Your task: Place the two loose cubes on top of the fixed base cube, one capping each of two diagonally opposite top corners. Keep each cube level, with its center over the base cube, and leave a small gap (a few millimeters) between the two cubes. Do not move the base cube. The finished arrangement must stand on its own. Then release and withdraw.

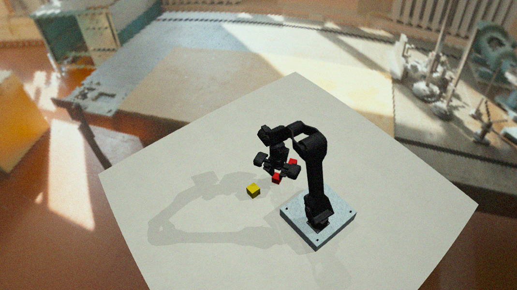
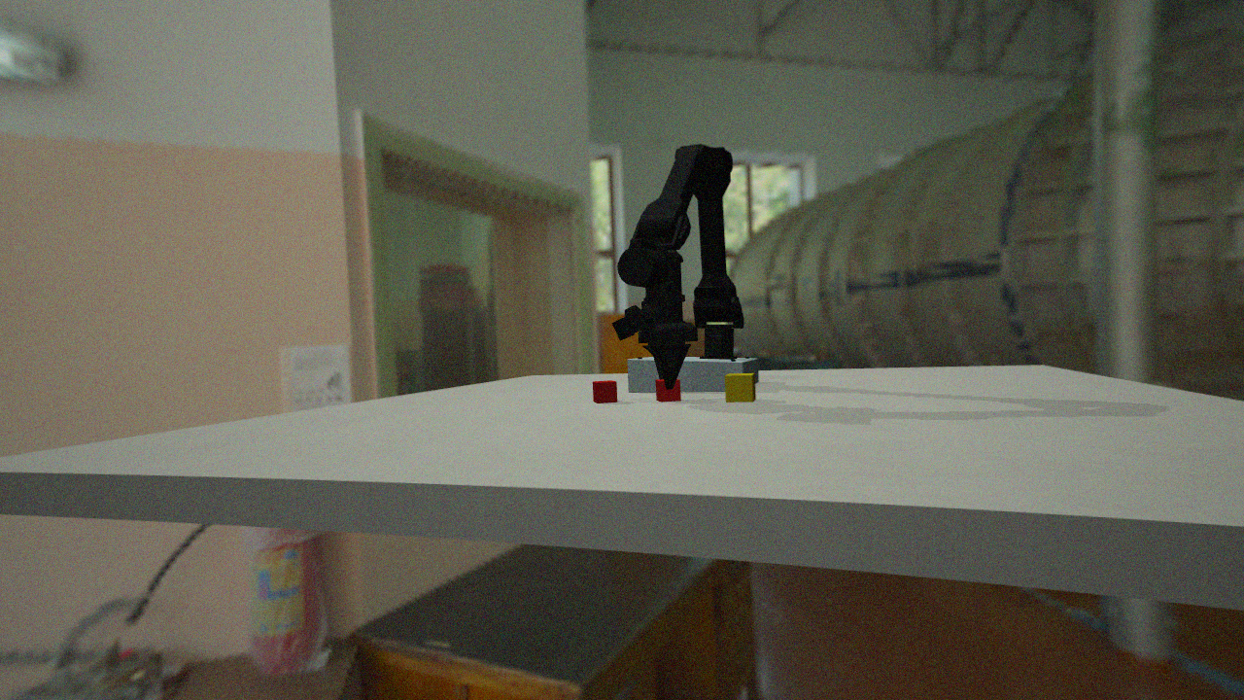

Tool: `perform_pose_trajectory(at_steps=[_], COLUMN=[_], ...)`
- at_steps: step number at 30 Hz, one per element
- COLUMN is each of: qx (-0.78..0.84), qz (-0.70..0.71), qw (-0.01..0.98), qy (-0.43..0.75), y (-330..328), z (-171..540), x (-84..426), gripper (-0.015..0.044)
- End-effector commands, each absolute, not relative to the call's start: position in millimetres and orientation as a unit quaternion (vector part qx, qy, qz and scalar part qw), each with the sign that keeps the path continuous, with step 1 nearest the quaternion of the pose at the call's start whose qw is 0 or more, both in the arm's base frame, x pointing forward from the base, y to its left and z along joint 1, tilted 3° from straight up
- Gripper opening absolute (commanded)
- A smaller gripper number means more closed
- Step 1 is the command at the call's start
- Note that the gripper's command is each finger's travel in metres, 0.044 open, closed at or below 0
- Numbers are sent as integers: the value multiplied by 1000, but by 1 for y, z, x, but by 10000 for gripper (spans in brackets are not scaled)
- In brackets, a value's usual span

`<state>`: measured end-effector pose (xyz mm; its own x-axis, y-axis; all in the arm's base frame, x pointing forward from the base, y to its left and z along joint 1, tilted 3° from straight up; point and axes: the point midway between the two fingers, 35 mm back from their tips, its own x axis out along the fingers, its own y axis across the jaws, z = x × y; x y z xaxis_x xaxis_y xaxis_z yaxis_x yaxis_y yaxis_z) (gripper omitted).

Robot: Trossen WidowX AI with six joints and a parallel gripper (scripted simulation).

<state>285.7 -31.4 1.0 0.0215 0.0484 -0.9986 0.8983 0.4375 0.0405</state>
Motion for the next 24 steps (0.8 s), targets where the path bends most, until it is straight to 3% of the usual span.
perform_pose_trajectory(at_steps=[1, 24], qx=[392, 392], qz=[-359, -359], qw=[593, 594], qy=[604, 604], y=[-32, -35], z=[-1, 57], x=[284, 290], gripper=[105, 105])
